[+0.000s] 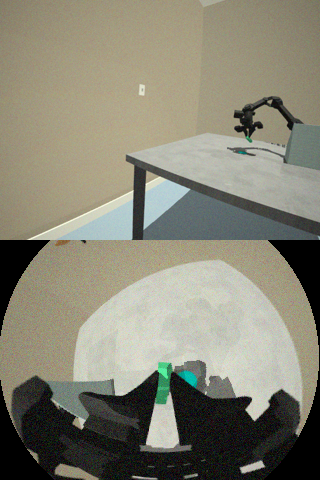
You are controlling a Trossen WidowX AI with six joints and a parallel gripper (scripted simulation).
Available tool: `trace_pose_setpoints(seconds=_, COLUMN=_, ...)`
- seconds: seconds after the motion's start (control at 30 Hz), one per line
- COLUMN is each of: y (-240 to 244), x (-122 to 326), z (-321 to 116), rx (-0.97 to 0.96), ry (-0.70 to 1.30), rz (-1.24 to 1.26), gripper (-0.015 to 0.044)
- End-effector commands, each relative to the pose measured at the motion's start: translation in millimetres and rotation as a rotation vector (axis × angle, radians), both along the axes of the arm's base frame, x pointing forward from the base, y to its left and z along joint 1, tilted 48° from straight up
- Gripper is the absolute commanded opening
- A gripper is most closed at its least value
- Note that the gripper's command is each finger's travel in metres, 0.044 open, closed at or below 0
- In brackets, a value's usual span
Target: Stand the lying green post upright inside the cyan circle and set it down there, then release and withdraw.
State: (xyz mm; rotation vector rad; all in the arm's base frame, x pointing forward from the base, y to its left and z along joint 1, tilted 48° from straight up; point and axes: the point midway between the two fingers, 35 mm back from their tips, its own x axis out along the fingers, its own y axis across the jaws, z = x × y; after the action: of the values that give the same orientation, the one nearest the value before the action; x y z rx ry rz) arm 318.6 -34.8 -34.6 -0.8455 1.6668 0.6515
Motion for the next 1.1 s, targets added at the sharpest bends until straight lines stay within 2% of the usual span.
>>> trace_pose_setpoints(seconds=0.0, y=-0.4, x=-1.4, z=-0.5, rx=0.032, ry=-0.010, rz=0.002, gripper=0.0023)
trace_pose_setpoints(seconds=1.07, y=-1.5, x=-0.9, z=-0.1, rx=0.241, ry=-0.124, rz=0.029, gripper=0.0023)
